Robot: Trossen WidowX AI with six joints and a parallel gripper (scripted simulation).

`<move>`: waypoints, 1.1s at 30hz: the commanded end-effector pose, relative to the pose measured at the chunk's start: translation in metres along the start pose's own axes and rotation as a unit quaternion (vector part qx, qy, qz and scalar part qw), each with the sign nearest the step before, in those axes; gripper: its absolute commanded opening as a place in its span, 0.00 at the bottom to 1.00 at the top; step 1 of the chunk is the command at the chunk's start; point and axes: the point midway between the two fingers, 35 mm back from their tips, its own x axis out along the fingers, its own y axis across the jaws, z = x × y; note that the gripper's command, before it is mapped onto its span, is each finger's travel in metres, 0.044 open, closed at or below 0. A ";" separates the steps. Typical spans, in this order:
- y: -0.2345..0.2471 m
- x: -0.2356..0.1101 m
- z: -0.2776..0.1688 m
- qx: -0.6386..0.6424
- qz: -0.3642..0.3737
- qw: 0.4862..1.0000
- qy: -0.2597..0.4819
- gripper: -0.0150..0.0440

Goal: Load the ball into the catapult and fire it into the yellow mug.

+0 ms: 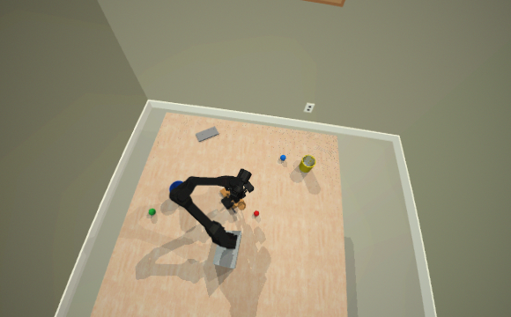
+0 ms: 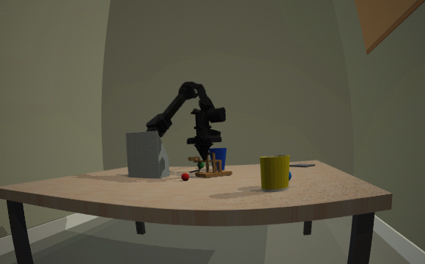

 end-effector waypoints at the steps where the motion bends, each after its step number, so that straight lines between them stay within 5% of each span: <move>1: 0.003 0.009 -0.006 0.008 0.006 1.000 0.005 0.25; 25: -0.002 0.023 -0.003 0.000 -0.003 1.000 -0.002 0.25; 33: 0.002 -0.002 -0.026 0.007 0.003 1.000 0.003 0.61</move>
